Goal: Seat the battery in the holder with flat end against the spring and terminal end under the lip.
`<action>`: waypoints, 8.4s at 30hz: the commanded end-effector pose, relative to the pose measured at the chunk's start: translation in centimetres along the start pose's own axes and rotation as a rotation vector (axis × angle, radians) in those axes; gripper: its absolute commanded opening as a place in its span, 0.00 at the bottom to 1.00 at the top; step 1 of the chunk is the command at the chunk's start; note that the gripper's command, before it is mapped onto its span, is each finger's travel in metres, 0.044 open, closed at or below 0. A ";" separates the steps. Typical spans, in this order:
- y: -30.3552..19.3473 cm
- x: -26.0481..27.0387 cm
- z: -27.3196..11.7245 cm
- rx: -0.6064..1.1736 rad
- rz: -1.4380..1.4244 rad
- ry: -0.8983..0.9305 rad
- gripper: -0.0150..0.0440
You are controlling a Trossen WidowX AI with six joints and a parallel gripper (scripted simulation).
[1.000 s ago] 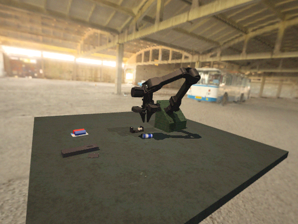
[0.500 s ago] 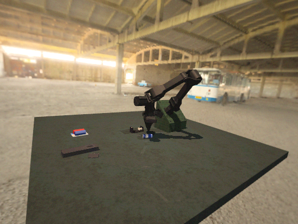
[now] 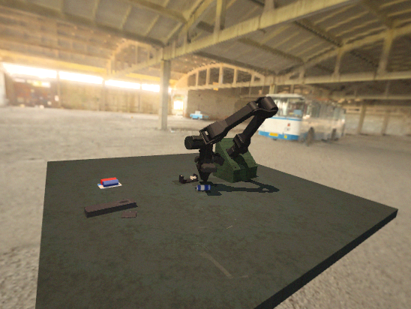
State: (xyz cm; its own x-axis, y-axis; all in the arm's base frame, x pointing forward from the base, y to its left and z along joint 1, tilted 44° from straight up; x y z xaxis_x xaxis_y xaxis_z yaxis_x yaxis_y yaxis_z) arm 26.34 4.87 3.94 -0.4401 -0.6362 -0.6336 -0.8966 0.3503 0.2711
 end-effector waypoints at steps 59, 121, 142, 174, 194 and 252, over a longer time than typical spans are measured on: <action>-1.5 2.8 -1.8 0.009 0.596 0.006 0.40; -4.2 12.7 0.1 -0.011 2.702 -0.309 0.40; -3.6 13.0 1.5 -0.013 2.686 -0.453 0.40; -2.0 13.0 2.6 -0.032 2.662 -0.659 0.40; -0.6 13.6 3.1 -0.031 2.665 -0.654 0.40; -2.7 13.8 3.6 0.055 2.711 -0.364 0.40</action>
State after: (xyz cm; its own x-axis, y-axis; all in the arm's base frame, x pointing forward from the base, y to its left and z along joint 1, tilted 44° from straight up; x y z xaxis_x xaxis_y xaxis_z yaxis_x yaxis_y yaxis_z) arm 22.96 -2.43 -7.85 0.0605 0.7672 0.6386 0.9457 -0.2488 0.2093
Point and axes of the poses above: the point midway between the two fingers, 35 mm back from their tips, its own z axis out along the fingers, its own x axis across the jaws, y = z × x, the point moved 5 cm from there along -z, back along the fingers, and after that the axes turned 2 degrees about -z, right-handed, at the moved point
